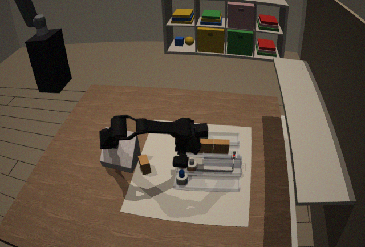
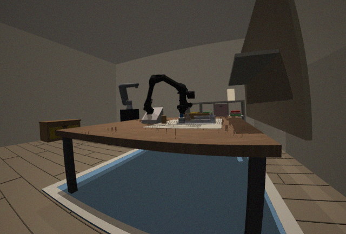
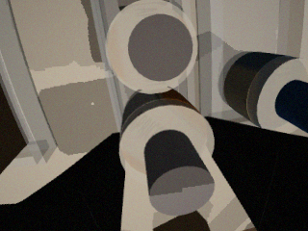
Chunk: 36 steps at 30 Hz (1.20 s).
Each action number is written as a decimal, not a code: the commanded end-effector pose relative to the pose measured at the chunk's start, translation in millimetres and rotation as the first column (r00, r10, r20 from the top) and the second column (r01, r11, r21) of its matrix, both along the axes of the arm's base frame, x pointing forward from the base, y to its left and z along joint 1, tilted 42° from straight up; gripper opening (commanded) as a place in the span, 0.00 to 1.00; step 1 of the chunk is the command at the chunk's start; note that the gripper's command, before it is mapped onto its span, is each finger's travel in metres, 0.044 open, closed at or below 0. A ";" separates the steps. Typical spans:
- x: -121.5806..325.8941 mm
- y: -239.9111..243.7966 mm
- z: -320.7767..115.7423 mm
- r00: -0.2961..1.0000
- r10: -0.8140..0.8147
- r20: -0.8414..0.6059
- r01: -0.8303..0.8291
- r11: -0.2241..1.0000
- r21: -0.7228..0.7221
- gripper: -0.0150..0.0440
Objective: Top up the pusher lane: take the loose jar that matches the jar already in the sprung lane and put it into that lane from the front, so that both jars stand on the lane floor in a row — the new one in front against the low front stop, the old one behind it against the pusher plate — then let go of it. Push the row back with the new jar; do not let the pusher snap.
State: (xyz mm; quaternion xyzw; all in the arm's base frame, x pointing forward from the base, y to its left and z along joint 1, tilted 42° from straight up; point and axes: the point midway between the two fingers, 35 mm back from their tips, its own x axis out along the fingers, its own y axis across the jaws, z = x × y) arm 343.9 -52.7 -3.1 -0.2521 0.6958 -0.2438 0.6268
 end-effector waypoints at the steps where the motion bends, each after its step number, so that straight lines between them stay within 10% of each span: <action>1: 10.2 1.7 3.6 0.999 0.007 0.033 -0.007 1.000 -0.001 0.25; 36: 13.8 0.4 2.0 0.999 0.007 0.033 -0.007 1.000 -0.001 0.25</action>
